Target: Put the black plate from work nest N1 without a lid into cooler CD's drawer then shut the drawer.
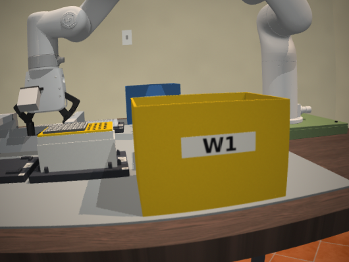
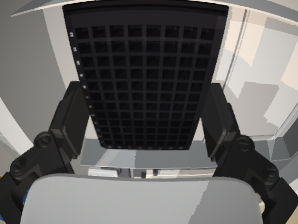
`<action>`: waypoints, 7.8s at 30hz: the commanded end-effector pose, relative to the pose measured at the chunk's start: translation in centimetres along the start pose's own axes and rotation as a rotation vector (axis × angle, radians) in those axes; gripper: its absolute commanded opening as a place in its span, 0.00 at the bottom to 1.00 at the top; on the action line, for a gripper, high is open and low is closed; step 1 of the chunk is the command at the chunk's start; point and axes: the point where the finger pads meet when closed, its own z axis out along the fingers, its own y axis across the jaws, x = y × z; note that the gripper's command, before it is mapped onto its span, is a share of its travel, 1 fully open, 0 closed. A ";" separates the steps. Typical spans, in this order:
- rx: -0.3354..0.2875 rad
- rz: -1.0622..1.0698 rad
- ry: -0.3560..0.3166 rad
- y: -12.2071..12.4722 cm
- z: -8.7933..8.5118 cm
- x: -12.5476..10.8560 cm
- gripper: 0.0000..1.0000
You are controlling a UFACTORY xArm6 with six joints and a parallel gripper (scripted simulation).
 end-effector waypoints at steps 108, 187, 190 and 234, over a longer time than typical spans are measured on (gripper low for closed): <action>-0.005 0.000 0.000 0.1 -6.3 0.0 1.00; -0.005 0.000 0.000 -11.7 -10.9 0.0 0.00; -0.004 0.000 0.000 -13.2 -10.6 0.0 0.00; -0.004 0.000 0.000 -15.0 -6.3 0.0 0.00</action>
